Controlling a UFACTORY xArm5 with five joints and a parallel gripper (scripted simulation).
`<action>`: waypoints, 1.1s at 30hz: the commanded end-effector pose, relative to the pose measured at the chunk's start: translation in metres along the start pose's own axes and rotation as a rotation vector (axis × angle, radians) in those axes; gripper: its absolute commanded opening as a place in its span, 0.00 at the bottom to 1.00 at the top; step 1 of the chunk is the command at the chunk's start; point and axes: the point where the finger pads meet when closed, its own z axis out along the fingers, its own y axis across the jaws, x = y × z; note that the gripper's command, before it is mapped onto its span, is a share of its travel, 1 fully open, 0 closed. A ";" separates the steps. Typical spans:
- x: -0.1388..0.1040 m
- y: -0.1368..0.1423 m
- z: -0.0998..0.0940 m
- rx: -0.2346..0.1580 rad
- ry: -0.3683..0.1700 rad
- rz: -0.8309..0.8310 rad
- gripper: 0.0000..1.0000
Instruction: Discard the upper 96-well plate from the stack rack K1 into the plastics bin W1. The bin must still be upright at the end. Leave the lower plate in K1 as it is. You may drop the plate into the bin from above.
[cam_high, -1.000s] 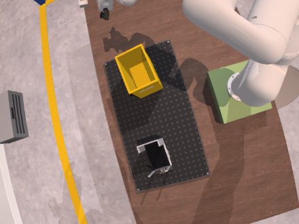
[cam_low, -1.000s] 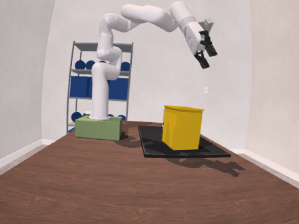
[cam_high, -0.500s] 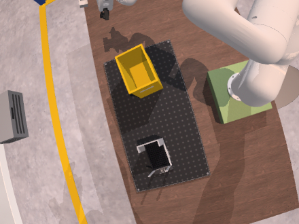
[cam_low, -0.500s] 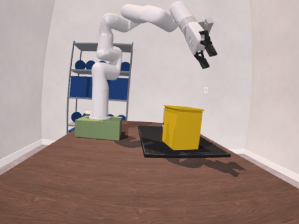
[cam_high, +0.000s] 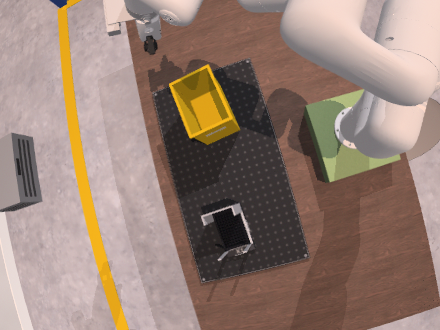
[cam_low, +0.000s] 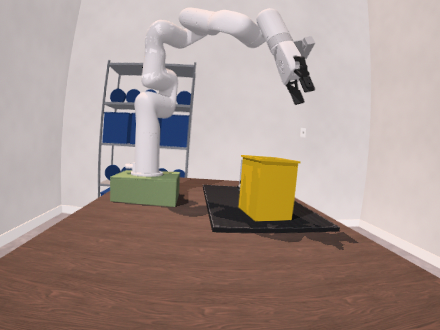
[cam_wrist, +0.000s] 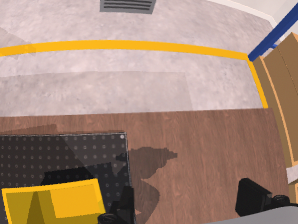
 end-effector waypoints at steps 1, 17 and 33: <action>0.001 -0.006 -0.003 0.003 0.003 0.002 1.00; 0.002 -0.081 -0.013 0.090 -0.075 0.024 1.00; -0.010 -0.147 -0.027 0.136 -0.116 0.033 1.00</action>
